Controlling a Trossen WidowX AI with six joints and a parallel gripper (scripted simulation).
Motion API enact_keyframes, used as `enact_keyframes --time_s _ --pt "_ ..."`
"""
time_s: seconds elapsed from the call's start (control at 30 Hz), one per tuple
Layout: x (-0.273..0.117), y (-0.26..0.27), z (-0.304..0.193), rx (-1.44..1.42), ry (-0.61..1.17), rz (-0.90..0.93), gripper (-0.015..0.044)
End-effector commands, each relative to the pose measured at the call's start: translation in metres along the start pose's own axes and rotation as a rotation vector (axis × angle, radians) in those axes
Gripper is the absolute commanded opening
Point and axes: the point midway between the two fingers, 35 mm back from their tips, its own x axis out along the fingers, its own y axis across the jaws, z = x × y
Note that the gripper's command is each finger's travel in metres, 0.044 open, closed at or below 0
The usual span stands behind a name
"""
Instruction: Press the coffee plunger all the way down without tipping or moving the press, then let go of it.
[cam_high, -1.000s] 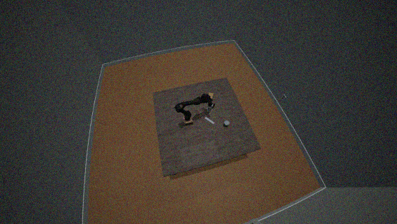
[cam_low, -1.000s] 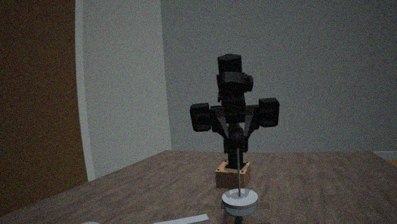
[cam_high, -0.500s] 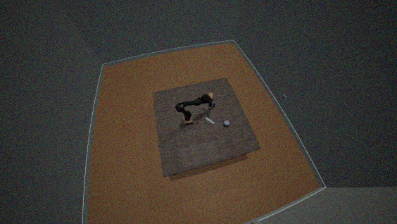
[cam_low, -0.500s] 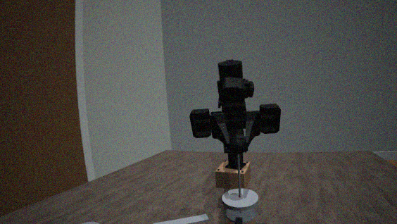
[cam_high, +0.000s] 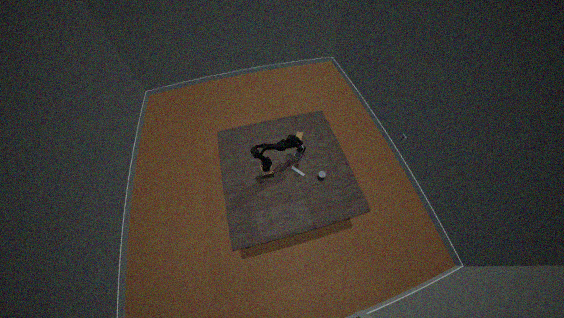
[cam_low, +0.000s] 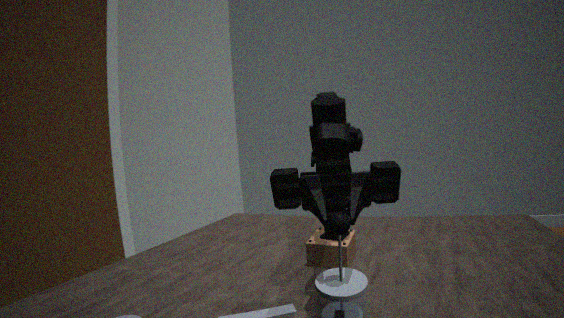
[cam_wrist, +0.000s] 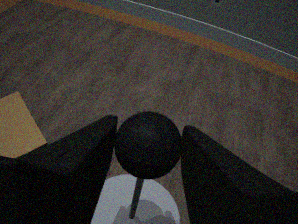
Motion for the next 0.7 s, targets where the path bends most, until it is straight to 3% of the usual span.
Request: enact_keyframes --time_s 0.0,0.67 --pt "0.009 0.000 -0.032 0.006 0.079 -0.002 0.0114" --pt "0.030 0.001 -0.047 0.006 0.078 -0.002 0.0114"
